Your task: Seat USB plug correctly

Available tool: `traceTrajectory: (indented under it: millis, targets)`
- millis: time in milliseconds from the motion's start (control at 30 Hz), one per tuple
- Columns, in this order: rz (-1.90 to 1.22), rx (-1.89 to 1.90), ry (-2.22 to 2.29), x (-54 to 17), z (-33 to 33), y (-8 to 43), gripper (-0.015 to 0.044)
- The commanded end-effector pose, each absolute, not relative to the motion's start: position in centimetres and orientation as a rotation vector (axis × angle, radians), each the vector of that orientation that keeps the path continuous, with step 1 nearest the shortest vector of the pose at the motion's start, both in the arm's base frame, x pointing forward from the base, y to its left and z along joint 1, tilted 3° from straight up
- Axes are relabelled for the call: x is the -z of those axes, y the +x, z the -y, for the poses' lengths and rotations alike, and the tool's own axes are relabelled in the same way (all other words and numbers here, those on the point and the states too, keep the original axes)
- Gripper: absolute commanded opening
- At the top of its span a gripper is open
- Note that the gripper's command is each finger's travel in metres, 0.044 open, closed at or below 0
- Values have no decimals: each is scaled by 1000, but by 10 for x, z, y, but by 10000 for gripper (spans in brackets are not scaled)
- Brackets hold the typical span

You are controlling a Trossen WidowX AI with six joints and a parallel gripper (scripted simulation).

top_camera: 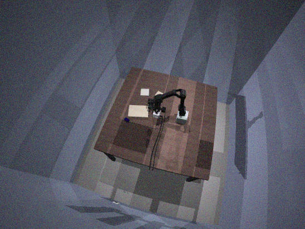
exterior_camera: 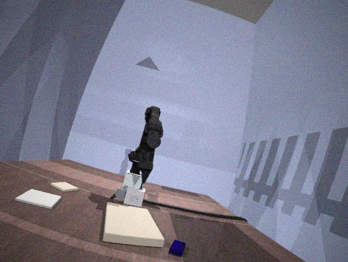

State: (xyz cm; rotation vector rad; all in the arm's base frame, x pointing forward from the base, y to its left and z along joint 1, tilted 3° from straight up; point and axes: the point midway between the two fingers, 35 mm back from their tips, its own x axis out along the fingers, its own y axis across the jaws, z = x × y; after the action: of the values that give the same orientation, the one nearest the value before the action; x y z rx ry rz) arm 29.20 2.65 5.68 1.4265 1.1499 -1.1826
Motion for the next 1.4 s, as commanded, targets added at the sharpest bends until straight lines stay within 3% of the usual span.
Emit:
traceTrajectory:
  millis: [0,933,1067,1367]
  targets:
    - [-1156,1180,1424,-54,-27,292,0]
    - [-1156,1180,1424,-54,-27,292,0]
    - [-1151,1181,1428,-56,-27,292,95]
    - [-1151,1181,1428,-56,-27,292,95]
